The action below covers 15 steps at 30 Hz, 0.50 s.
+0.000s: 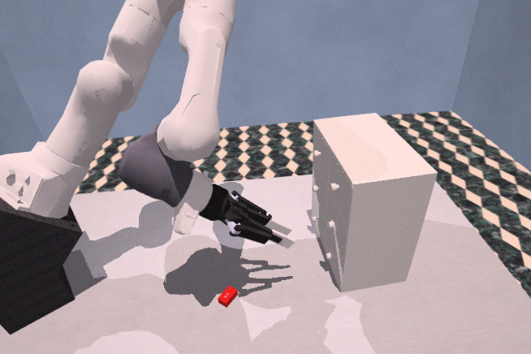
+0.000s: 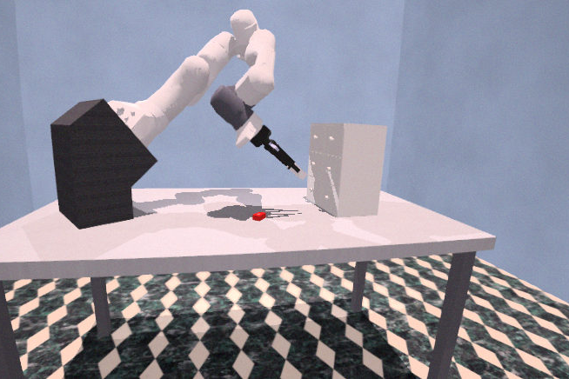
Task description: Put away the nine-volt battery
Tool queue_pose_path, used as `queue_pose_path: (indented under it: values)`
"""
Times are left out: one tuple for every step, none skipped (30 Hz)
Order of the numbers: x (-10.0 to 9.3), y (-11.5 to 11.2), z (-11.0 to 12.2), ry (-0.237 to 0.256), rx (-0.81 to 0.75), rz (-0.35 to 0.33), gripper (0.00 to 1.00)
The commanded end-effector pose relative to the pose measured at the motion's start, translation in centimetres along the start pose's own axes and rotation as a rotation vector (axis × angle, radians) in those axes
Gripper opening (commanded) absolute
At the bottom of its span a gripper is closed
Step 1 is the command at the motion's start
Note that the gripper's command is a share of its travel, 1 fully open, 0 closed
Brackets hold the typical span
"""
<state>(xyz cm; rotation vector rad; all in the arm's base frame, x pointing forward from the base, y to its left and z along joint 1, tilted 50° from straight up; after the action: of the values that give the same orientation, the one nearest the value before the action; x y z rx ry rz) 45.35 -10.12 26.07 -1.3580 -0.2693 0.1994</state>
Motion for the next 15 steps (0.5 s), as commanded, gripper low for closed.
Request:
queue_pose_path:
  values:
    - [0.1, -0.2, 0.0, -0.001, -0.024, -0.01, 0.2]
    - [0.1, -0.2, 0.0, -0.001, -0.024, -0.01, 0.2]
    - [0.1, -0.2, 0.0, -0.001, -0.024, -0.01, 0.2]
    - [0.2, -0.2, 0.0, -0.001, -0.023, -0.01, 0.2]
    - [0.3, -0.2, 0.0, -0.001, -0.023, -0.01, 0.2]
    - [0.3, -0.2, 0.0, -0.001, -0.023, -0.01, 0.2]
    - [0.3, -0.2, 0.0, -0.001, -0.023, -0.01, 0.2]
    - [0.4, -0.1, 0.0, -0.001, -0.023, -0.01, 0.2]
    - [0.6, -0.1, 0.0, -0.001, -0.023, -0.01, 0.2]
    - [0.8, 0.0, 0.0, -0.001, -0.023, -0.01, 0.2]
    - [1.1, 0.0, 0.0, -0.001, -0.023, -0.01, 0.2]
    - [1.4, 0.1, 0.0, -0.001, -0.023, -0.01, 0.2]
    - [1.8, 0.2, 0.0, -0.001, -0.023, -0.01, 0.2]
    - [2.2, 0.3, 0.1, -0.001, -0.023, -0.01, 0.2]
    - [2.6, 0.4, 0.1, -0.001, -0.023, -0.01, 0.2]
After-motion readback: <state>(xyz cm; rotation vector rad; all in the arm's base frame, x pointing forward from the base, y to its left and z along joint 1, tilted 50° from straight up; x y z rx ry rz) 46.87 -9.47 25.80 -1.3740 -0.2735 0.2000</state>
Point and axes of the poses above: the point where the finger pads meet when closed, its own x axis out along the fingers, its own z axis across the jaws, y = z × x, the point moved 8 cm from there along -x, back along the fingers, and after that the axes turned 14 degrees about -x, right-handed, at the moved point
